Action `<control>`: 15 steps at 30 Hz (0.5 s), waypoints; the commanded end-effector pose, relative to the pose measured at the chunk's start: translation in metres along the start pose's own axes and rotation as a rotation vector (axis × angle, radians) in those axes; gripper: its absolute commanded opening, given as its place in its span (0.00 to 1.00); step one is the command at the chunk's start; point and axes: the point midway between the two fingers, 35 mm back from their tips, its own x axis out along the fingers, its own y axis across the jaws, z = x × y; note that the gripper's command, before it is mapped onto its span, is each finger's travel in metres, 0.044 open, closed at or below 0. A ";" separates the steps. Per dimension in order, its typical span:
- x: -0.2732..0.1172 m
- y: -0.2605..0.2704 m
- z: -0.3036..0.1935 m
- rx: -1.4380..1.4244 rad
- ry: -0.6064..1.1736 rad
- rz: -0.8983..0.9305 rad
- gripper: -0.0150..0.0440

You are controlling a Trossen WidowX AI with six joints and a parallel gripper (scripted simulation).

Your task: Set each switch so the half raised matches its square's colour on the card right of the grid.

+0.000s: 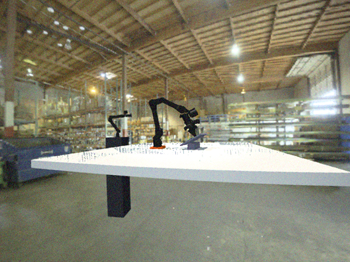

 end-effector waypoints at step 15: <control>-0.039 0.002 -0.001 -0.003 -0.012 0.002 0.25</control>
